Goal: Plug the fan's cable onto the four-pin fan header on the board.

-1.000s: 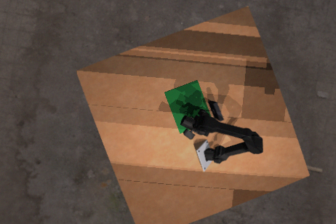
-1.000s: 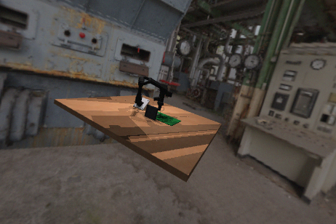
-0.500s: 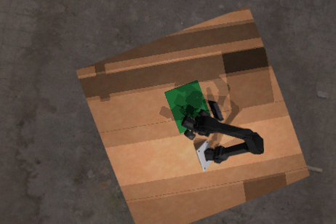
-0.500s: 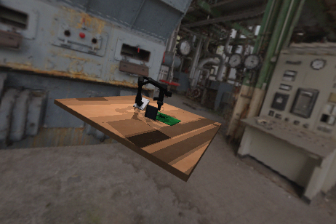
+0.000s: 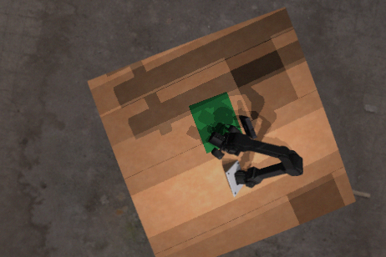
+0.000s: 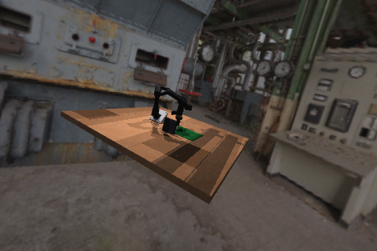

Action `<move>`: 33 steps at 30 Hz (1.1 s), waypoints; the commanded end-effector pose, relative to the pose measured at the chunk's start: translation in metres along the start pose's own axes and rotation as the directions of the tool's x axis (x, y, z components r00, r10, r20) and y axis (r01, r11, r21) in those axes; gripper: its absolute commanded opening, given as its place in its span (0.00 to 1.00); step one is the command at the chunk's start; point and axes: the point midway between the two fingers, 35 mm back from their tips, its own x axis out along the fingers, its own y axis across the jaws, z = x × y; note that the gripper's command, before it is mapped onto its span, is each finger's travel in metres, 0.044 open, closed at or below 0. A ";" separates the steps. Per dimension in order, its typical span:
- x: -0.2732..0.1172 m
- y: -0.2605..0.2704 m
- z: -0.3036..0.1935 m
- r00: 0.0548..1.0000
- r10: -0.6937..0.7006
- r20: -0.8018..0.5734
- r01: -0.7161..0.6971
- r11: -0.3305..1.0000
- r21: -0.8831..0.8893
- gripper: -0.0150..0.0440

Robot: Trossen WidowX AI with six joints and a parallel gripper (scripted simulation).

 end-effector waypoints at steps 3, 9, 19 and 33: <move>0.002 0.000 0.000 1.000 0.007 -0.002 -0.007 1.000 -0.008 0.25; 0.002 0.001 -0.001 1.000 0.007 -0.002 -0.007 1.000 -0.007 0.25; 0.002 0.001 -0.002 1.000 0.007 -0.002 -0.007 1.000 -0.005 0.25; 0.005 0.001 -0.001 1.000 0.007 -0.002 -0.007 1.000 -0.006 0.25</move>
